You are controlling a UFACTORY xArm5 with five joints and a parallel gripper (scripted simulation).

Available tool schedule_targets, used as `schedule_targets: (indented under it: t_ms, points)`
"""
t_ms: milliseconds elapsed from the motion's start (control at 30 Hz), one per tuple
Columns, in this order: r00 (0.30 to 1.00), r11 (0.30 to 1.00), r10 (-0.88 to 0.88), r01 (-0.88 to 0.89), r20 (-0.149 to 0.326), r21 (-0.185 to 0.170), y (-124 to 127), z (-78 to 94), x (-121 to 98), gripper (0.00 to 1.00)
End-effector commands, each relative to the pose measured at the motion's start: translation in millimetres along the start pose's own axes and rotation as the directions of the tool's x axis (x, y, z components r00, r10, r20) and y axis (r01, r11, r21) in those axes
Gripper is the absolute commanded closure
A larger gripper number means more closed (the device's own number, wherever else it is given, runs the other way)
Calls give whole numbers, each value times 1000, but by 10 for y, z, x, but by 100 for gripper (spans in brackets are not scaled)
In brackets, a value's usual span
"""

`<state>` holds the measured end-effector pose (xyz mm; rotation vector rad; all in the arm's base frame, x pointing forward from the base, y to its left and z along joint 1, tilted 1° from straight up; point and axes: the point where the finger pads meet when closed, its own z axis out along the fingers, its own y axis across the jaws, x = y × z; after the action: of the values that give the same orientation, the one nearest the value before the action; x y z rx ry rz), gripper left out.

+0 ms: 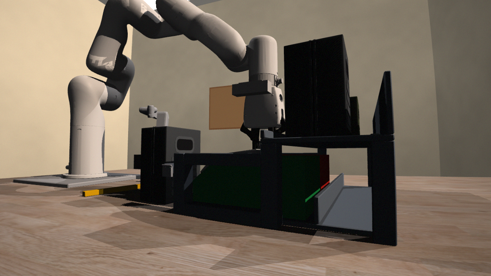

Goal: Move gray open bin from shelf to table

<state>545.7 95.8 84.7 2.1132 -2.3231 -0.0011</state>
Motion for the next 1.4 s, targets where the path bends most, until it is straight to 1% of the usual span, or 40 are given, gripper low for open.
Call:
schedule_targets:
  t_ms: [0,933,967,1367]
  points:
    - [1000,1000,0,0,-12,7,-11,5,-3,66]
    - [1000,1000,0,0,-12,7,-11,20,-3,66]
    - [1000,1000,0,0,1,4,-11,20,-3,88]
    - [1000,1000,0,0,1,4,-11,20,-3,88]
